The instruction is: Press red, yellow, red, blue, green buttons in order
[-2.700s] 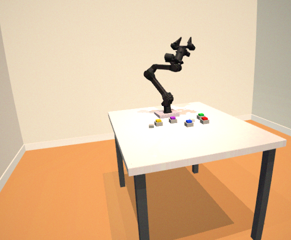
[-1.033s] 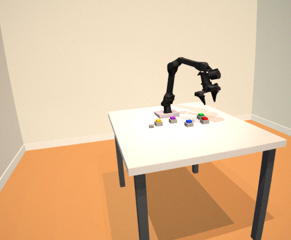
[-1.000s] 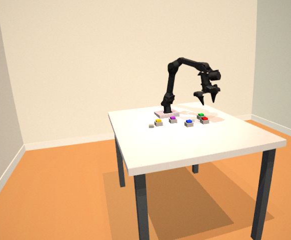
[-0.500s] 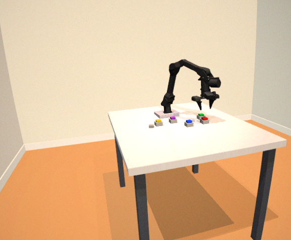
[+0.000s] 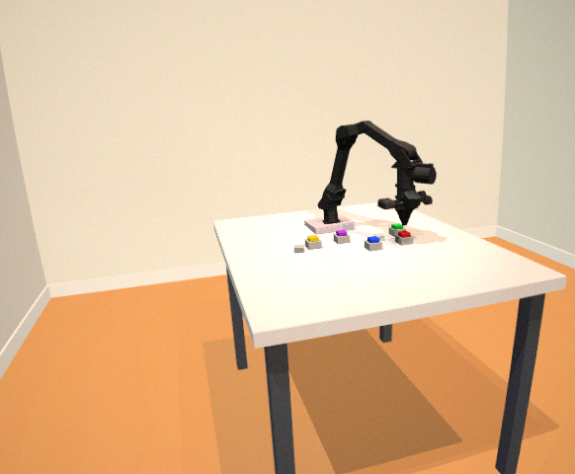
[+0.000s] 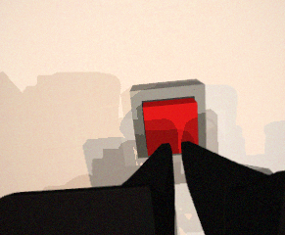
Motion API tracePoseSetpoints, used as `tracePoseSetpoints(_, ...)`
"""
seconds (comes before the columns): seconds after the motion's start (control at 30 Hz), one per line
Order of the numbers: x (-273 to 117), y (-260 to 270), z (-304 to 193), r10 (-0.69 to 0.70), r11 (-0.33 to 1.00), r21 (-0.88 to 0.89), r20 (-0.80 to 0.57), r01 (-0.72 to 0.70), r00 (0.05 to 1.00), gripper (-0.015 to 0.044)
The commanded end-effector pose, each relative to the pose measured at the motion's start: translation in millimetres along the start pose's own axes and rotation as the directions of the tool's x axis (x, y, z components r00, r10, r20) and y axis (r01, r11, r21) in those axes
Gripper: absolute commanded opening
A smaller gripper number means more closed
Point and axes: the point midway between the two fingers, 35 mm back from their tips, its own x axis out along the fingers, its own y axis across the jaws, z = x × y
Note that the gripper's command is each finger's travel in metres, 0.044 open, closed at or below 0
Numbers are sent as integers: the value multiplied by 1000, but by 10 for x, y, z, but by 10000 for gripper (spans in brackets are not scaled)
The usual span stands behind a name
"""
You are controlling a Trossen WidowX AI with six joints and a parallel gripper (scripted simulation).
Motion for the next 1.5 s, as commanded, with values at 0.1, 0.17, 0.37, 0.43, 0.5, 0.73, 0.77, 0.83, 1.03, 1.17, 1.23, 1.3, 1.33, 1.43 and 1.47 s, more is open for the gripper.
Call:
tracePoseSetpoints(0.1, 26, -4, 8, -2, 1000, 7, 4, 2, 1000, 20)
tracePoseSetpoints(0.17, 59, -4, 10, -2, 1000, 7, 4, 2, 1000, 20)
tracePoseSetpoints(0.37, 157, -3, 11, -2, 1000, 7, 4, 2, 1000, 20)
tracePoseSetpoints(0.43, 189, -3, 11, -2, 1000, 7, 4, 2, 1000, 20)
tracePoseSetpoints(0.5, 221, -4, 11, -2, 1000, 7, 4, 2, 1000, 20)
tracePoseSetpoints(0.73, 323, -6, 8, -2, 1000, 7, 4, 2, 1000, 20)
tracePoseSetpoints(0.77, 326, -6, 8, -2, 1000, 7, 4, 2, 1000, 20)
tracePoseSetpoints(0.83, 326, -6, 8, -2, 1000, 7, 4, 2, 1000, 20)
tracePoseSetpoints(1.03, 326, -6, 8, -2, 1000, 7, 4, 2, 1000, 20)
tracePoseSetpoints(1.17, 326, -6, 8, -2, 1000, 7, 4, 2, 1000, 20)
tracePoseSetpoints(1.23, 326, -6, 8, -2, 1000, 7, 4, 2, 1000, 20)
tracePoseSetpoints(1.3, 326, -6, 8, -2, 1000, 7, 4, 2, 1000, 20)
tracePoseSetpoints(1.33, 326, -6, 8, -2, 1000, 7, 4, 2, 1000, 20)
tracePoseSetpoints(1.43, 326, -6, 8, -2, 1000, 7, 4, 2, 1000, 20)
tracePoseSetpoints(1.47, 326, -6, 8, -2, 1000, 7, 4, 2, 1000, 20)
